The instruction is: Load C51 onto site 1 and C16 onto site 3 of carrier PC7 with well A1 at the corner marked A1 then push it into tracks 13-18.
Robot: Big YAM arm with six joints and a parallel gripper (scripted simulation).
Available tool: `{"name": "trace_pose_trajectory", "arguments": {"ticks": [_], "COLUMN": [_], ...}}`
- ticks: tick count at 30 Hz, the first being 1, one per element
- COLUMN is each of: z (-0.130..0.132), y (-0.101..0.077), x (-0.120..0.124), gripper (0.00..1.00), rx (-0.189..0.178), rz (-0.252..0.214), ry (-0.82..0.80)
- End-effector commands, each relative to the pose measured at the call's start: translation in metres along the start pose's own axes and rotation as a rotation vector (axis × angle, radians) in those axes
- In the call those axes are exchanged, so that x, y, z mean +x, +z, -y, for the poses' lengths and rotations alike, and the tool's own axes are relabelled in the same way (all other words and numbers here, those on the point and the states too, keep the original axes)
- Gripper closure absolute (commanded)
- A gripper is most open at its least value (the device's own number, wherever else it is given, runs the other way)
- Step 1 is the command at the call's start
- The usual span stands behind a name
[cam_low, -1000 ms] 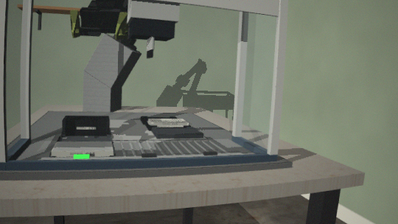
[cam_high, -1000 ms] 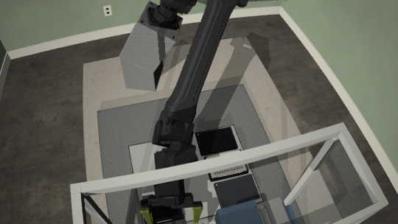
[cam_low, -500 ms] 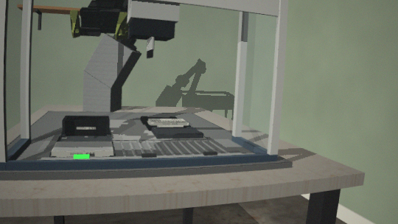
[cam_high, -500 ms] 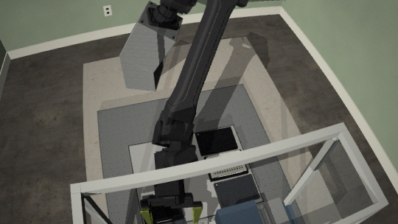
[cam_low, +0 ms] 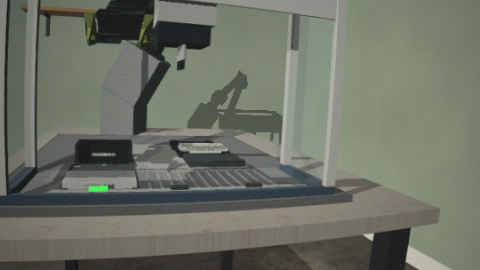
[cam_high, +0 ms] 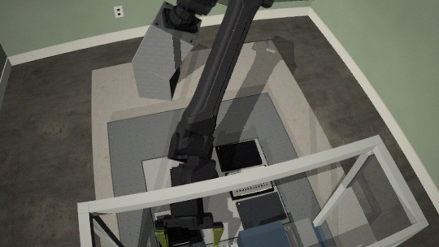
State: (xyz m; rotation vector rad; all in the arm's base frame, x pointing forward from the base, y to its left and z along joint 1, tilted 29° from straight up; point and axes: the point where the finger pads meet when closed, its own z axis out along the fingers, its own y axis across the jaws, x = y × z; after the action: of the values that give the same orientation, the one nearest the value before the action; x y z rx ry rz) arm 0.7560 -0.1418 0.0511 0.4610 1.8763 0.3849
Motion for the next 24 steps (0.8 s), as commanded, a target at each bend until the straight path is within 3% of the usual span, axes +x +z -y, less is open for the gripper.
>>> {"name": "trace_pose_trajectory", "arguments": {"ticks": [1, 6, 8, 24], "z": [-0.006, -0.006, 0.004, 0.016], "y": [-0.001, -0.001, -0.018, -0.064], "x": [-0.032, -0.032, -0.039, -0.007], "gripper": [0.0, 0.0, 0.0, 0.0], "rx": [-0.011, -0.011, -0.003, -0.003], "rz": [0.052, 0.052, 0.073, 0.068], "ry": [-0.009, -0.009, -0.005, -0.018]}}
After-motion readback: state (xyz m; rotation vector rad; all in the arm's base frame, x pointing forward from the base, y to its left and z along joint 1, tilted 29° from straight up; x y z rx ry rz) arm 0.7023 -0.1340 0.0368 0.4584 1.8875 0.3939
